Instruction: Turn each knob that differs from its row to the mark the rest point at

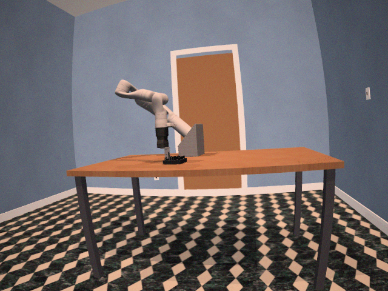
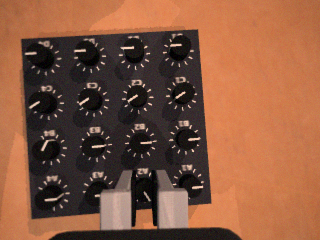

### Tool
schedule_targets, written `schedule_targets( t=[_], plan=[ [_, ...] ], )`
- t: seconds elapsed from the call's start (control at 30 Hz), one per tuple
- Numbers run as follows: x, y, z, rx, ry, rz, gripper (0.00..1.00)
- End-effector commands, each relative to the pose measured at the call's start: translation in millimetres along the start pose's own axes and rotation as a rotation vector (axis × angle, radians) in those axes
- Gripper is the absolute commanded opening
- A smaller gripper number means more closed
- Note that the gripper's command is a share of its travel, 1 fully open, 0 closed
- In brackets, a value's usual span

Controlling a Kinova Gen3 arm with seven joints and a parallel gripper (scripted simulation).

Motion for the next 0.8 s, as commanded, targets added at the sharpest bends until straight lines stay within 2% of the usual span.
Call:
schedule_targets(
  t=[0.0, 0.77],
  plan=[
    [0.0, 0.4, -0.3, 0.000, 0.001, -0.014, 0.30],
    [0.0, 0.4, -0.3, 0.000, 0.000, -0.095, 0.30]
  ],
)
Point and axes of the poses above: the point where the finger pads meet when closed, its own z axis out along the fingers, its own y axis across the jaws, x = y × z, the point moved 7 cm from there along -z, back along the fingers, and after that the axes turned 2 degrees about -z, right-handed, at the moved point
